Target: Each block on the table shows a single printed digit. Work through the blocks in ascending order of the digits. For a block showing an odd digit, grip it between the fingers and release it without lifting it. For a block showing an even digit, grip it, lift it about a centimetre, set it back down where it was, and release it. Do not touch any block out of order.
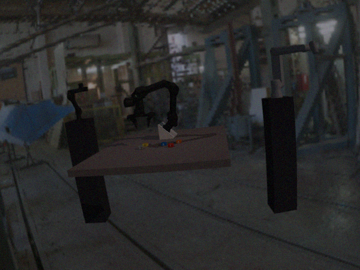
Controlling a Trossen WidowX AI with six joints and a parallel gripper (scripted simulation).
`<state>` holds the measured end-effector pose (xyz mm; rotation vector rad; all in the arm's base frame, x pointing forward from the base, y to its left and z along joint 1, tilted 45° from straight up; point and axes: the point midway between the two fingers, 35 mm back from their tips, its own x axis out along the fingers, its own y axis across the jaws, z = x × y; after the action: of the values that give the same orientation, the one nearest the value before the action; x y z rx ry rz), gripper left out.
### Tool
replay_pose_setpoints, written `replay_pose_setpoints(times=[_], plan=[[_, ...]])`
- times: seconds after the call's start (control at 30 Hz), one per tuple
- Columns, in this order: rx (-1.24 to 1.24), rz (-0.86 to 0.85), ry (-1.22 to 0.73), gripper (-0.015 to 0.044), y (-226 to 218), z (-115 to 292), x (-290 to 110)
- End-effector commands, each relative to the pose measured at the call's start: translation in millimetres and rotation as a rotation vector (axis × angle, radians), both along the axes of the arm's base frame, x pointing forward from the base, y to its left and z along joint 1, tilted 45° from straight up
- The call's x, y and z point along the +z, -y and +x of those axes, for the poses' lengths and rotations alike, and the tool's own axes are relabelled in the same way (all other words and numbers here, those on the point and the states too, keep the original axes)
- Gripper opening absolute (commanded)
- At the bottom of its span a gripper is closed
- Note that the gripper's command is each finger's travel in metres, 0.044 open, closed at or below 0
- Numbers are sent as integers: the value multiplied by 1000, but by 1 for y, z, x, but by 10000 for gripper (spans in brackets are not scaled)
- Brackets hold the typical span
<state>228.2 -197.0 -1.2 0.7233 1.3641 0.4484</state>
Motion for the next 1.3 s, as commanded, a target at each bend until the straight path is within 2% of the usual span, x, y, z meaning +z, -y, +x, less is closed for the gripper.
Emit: replay_pose_setpoints(times=[0.0,0.17,0.37,1.27], plan=[[12,2,1,400,-12,-16,0],[12,2,1,400,-13,-15,-2],[12,4,3,400,-65,-2,-56],[12,5,4,400,-89,3,-80]])
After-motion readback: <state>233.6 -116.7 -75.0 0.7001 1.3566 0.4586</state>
